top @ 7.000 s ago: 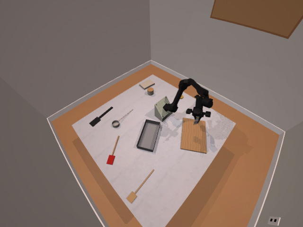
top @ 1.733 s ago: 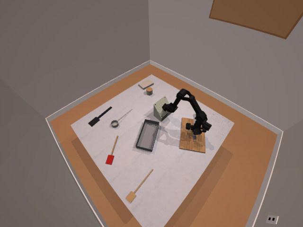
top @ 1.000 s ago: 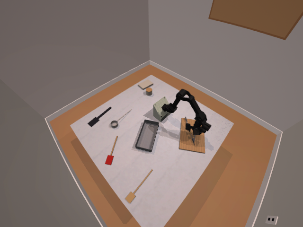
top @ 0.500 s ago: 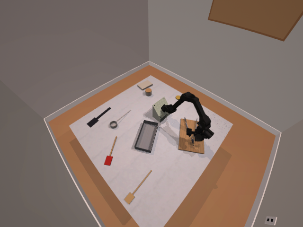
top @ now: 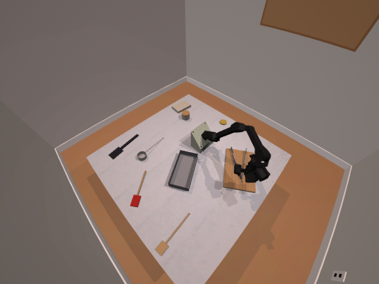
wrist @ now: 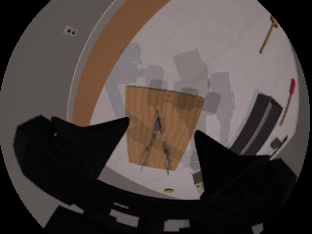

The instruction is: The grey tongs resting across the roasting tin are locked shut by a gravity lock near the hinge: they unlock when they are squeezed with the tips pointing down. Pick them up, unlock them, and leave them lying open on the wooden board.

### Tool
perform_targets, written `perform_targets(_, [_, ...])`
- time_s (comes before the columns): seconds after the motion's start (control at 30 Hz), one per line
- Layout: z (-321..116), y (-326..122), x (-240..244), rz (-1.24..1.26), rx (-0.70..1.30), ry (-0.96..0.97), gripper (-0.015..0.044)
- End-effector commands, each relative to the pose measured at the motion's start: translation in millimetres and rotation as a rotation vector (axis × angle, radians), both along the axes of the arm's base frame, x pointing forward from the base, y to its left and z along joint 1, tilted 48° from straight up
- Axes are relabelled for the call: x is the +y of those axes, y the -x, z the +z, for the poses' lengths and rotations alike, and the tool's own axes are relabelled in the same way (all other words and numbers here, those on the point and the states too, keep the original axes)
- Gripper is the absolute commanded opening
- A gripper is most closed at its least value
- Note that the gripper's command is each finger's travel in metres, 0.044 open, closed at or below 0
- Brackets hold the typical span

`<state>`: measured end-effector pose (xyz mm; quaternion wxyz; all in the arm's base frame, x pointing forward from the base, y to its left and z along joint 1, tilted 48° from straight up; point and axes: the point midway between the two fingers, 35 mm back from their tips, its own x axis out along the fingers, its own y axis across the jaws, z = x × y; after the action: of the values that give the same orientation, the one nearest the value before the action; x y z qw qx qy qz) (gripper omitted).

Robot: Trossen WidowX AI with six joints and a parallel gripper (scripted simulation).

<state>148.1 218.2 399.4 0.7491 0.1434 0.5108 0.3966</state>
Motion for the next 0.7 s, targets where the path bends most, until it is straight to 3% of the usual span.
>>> perform_targets(0.0, [10.5,3.5,-12.8,-0.018,0.012,-0.008,0.0440])
perform_targets(0.67, [19.5,10.5,-26.0,-0.046,0.029,-0.014,0.0440])
